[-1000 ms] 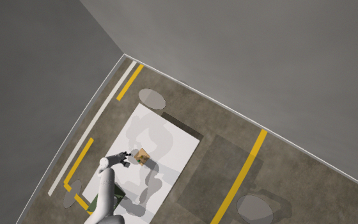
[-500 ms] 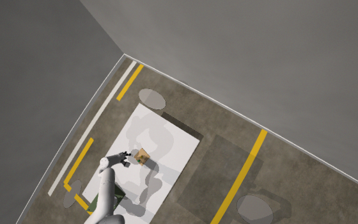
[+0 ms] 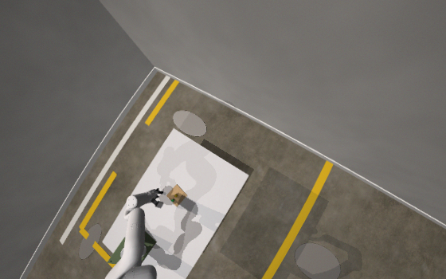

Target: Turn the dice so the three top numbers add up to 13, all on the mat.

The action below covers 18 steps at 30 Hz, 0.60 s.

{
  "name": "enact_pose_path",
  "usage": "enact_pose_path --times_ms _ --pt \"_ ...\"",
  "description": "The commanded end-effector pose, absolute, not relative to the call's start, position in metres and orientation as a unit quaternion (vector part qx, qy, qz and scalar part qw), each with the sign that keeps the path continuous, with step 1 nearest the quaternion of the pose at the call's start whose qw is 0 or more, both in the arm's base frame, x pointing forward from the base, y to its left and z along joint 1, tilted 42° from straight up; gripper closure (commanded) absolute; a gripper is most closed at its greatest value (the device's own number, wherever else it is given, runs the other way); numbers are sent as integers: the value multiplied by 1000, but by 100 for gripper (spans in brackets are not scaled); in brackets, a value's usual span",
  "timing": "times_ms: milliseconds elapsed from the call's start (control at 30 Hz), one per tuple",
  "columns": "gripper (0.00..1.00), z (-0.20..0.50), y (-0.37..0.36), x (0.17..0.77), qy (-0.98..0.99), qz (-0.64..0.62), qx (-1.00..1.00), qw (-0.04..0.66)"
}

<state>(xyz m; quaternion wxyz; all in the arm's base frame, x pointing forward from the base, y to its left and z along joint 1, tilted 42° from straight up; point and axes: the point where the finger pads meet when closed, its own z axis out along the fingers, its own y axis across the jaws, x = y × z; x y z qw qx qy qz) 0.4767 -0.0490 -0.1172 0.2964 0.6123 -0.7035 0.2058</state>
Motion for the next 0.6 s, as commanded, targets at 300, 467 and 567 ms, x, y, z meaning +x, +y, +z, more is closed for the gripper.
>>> enact_pose_path --times_ms 300,467,567 --pt "64 -130 -60 475 -704 206 612 296" --pt "64 -135 -64 474 -704 206 612 296" --pt "64 -136 -65 474 -704 206 612 296"
